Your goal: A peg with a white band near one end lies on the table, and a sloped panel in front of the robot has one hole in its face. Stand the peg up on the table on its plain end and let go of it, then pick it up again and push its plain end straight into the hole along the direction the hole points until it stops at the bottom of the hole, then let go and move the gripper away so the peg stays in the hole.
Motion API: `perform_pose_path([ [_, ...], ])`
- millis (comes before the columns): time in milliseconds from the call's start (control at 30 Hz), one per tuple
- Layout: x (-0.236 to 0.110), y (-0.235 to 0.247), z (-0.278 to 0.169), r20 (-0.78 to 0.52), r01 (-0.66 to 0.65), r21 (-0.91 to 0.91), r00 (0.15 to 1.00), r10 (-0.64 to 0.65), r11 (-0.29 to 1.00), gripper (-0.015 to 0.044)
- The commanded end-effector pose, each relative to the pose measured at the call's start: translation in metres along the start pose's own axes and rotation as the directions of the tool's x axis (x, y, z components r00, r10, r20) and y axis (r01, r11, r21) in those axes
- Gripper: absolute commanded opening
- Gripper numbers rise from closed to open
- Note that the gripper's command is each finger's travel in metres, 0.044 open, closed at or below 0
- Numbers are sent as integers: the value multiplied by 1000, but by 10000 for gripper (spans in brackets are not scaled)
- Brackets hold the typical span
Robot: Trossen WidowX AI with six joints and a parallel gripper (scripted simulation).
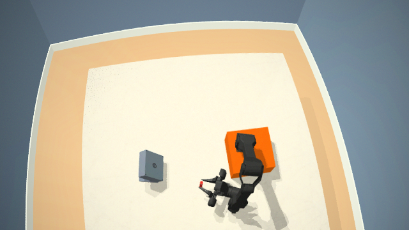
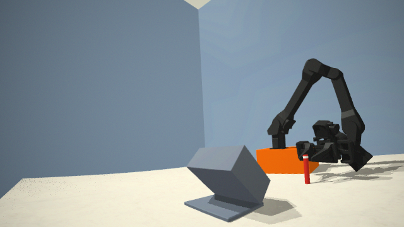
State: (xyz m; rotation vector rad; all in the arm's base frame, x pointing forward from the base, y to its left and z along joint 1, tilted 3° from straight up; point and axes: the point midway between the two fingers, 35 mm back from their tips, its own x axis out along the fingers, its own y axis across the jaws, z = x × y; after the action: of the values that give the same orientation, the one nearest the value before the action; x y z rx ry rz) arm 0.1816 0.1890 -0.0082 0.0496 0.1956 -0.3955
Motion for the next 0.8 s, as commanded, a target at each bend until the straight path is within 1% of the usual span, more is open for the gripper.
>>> perform_pose_path([
  [0,0,0,0,0,1,0,1000,-1,1000,261],
  [233,0,0,0,0,1,0,1000,-1,1000,440],
  [400,0,0,0,0,1,0,1000,-1,1000,440],
  [467,-2,2,9,-1,0,-2,1000,0,1000,440],
  [633,-17,7,78,-1,-1,-16,1000,1,1000,440],
  [767,-27,-2,136,-1,-2,-29,1000,2,1000,440],
])
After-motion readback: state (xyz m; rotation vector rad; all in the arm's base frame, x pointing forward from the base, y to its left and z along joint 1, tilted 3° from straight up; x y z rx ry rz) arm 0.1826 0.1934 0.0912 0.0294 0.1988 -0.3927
